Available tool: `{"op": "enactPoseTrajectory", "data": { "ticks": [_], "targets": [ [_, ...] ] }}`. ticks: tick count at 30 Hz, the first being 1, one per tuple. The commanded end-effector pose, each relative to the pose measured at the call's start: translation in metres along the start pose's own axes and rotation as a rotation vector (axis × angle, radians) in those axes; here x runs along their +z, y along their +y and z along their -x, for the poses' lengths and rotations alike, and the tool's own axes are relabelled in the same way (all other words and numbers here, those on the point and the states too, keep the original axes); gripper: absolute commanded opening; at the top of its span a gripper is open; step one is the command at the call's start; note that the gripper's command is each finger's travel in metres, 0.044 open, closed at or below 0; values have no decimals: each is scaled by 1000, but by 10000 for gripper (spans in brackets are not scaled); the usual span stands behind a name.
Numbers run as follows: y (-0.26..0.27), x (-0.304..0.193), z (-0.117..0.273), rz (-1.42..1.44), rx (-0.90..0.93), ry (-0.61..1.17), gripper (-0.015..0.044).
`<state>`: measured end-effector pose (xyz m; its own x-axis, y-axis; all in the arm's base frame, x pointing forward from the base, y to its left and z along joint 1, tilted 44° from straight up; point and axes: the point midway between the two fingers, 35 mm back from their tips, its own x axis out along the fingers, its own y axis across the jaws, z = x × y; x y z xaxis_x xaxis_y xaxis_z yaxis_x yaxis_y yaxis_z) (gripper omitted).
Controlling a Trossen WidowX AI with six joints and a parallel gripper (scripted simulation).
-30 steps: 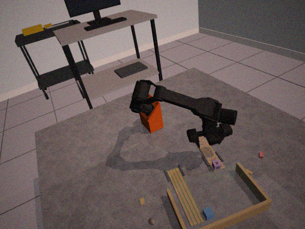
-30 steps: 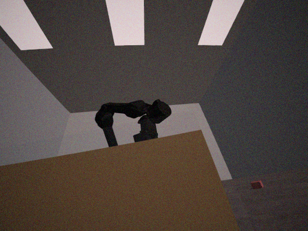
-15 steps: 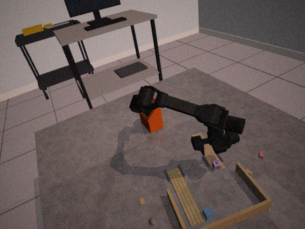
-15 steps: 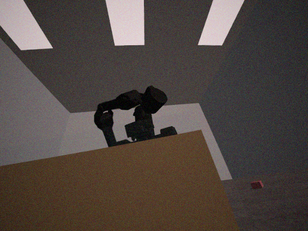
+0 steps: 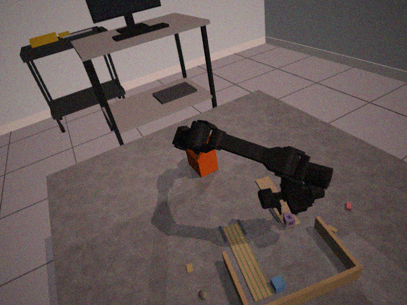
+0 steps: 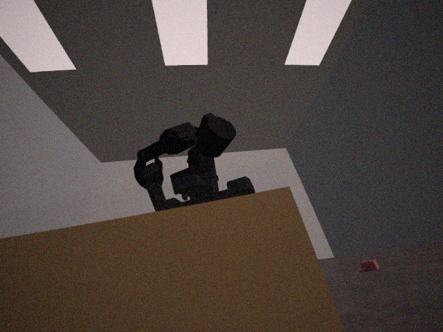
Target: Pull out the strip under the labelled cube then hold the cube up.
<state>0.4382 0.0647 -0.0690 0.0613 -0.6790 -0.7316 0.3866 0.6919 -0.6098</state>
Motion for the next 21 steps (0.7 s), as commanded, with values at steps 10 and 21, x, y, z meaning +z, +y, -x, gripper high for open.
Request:
{"op": "enactPoseTrajectory", "data": {
  "ticks": [10,21],
  "targets": [
    [0,0,-24,4,-7,2,250],
    [-1,0,-42,4,-8,2,250]
  ]
}}
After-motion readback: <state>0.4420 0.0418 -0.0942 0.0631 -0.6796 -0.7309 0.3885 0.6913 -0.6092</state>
